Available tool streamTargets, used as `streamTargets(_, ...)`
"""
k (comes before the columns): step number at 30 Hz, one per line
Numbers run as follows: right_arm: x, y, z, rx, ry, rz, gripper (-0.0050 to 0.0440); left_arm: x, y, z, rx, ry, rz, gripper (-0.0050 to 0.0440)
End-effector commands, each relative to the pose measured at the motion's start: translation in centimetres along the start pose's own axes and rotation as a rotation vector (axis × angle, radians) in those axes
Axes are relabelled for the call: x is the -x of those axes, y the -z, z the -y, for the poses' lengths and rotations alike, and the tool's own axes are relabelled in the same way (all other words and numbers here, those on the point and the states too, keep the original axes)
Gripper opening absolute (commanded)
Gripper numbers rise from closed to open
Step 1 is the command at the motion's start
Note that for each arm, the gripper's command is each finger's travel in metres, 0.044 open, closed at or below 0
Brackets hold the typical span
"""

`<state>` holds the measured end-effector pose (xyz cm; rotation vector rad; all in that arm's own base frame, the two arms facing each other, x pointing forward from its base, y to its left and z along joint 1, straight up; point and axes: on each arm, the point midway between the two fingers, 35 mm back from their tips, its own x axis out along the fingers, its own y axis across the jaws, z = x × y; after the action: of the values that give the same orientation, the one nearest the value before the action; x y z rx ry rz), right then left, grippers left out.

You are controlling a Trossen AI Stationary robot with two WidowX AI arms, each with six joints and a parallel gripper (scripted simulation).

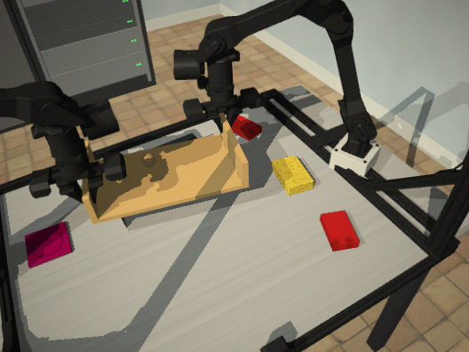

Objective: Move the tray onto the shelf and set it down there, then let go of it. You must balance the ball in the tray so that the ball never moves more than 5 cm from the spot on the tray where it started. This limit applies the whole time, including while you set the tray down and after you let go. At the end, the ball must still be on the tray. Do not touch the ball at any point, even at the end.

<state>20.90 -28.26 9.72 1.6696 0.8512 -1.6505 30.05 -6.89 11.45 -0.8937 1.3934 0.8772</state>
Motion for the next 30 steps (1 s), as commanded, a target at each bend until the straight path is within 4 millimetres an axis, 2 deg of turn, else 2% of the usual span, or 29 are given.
streamTargets(1, 0.27, -0.28, -0.09, 0.003, -0.004, 0.026, 0.0020, -0.03, -0.22, -0.05, 0.003, -0.003, 0.026, 0.0020)
streamTargets(30, 0.15, -1.22, -0.25, 0.003, 0.001, -0.002, 0.0020, 0.12, -1.16, -0.20, 0.003, 0.001, -0.002, 0.0020)
